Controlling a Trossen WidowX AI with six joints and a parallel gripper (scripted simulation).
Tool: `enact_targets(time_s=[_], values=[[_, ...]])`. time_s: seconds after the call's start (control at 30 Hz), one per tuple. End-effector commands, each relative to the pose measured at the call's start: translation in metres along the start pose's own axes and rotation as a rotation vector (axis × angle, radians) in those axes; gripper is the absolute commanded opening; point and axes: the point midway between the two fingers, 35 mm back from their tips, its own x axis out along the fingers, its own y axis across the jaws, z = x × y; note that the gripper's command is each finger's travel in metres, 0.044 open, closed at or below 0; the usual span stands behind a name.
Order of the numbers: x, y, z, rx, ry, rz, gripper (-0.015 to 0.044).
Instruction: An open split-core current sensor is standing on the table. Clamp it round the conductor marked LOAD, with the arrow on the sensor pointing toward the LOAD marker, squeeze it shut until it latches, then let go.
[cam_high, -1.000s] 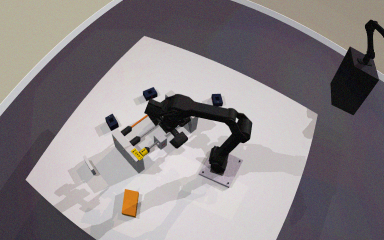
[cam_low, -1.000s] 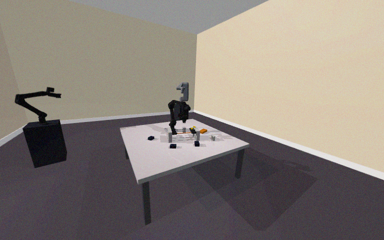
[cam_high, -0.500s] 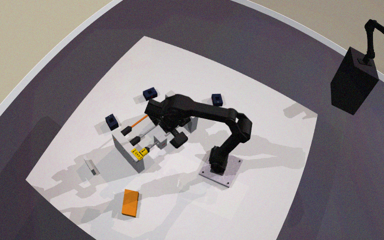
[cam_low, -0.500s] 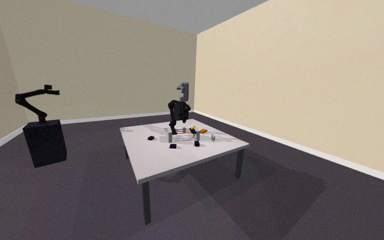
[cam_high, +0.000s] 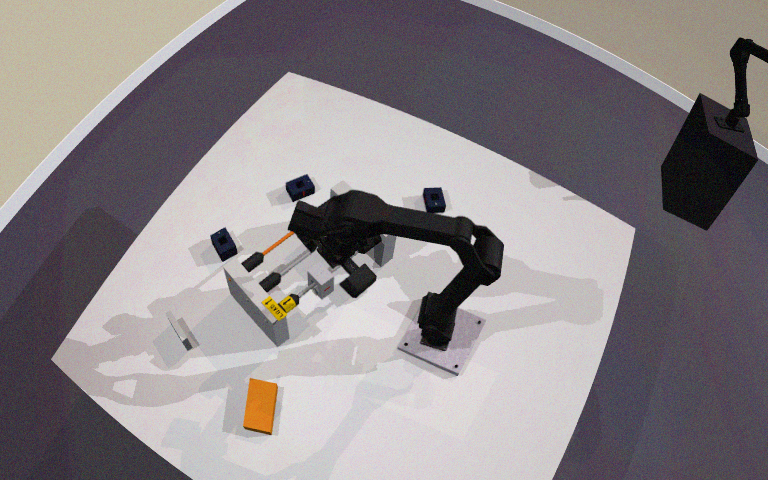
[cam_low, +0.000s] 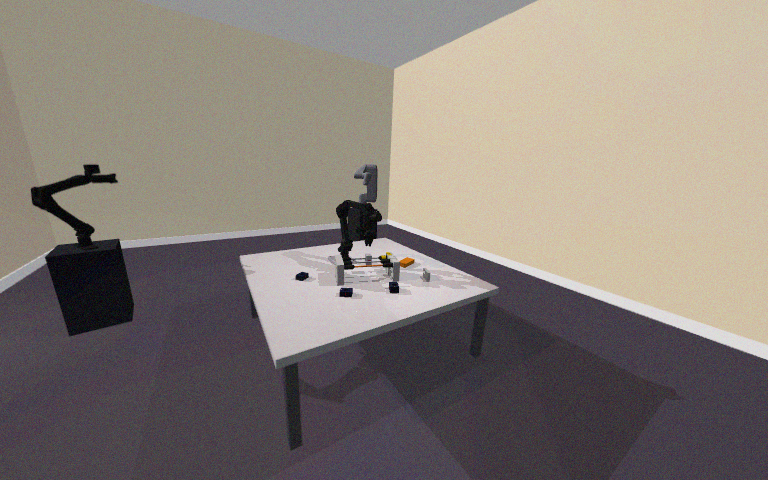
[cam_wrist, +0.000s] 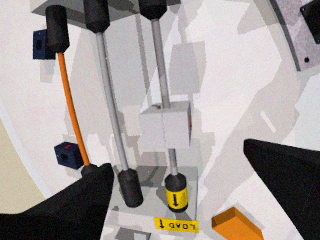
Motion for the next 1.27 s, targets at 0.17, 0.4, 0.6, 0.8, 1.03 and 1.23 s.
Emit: enact_targets(time_s=[0.17,0.4,0.6,0.8,1.03,1.23], values=[[0.012,-0.037,-0.028,-0.521,-0.250,0.002,0.0440],[0.005,-0.066,-0.058,-1.071,-0.507,0.113,0.0440],[0.005,-0.071,-0.063,-1.123,-0.521,0.128,0.0440],[0.005,-0.071,-0.063,-1.123,-0.521,0.128,0.0440],[0.005,-0.071,-0.063,-1.123,-0.521,0.128,0.0440],[0.010,-0.065,-0.055,-0.991,-0.455,0.078,0.0440]])
